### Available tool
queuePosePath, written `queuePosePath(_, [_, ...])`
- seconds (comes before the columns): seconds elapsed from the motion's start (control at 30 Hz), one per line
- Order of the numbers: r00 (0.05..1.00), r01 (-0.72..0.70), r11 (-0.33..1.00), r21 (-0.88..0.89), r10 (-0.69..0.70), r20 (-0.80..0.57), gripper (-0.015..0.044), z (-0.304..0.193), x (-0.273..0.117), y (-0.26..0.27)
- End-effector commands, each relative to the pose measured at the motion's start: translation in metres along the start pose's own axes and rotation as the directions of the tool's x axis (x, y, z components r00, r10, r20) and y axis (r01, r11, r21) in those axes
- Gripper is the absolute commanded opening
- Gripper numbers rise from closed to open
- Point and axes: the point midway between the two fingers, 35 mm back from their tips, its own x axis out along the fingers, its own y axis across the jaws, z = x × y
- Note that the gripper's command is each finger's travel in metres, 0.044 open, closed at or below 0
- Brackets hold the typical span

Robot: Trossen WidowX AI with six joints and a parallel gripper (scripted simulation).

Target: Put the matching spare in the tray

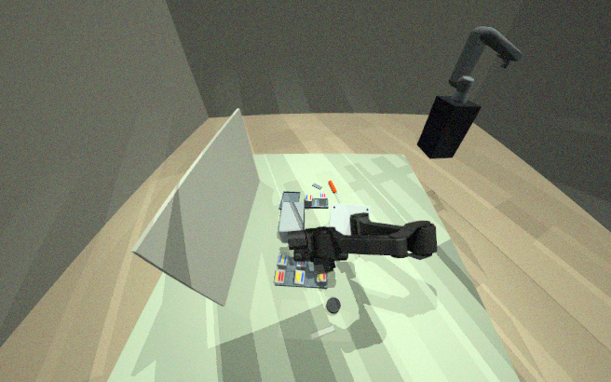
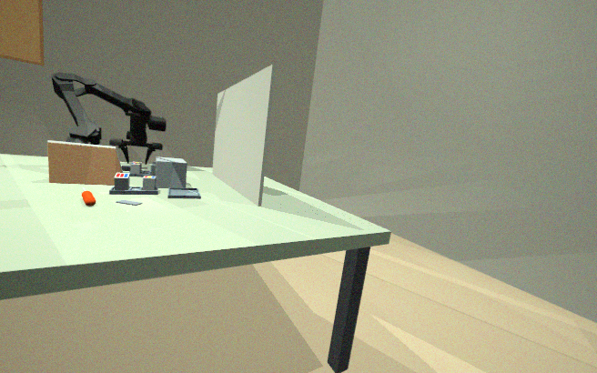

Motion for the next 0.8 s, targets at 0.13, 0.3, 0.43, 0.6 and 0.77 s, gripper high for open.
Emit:
queuePosePath(0.13, [1.0, 0.005, 1.0, 0.002, -0.005, -0.001, 0.03, 0.0, 0.014, 0.001])
queuePosePath(0.3, [1.0, 0.006, 1.0, 0.002, -0.006, 0.003, 0.03, 0.001, 0.022, 0.002])
queuePosePath(0.43, [1.0, 0.007, 1.0, 0.003, -0.007, 0.007, 0.03, 0.002, 0.028, 0.003])
queuePosePath(0.6, [1.0, 0.008, 1.0, 0.003, -0.008, 0.013, 0.03, 0.004, 0.035, 0.004])
queuePosePath(0.77, [1.0, 0.008, 1.0, 0.004, -0.008, 0.013, 0.03, 0.004, 0.035, 0.004])
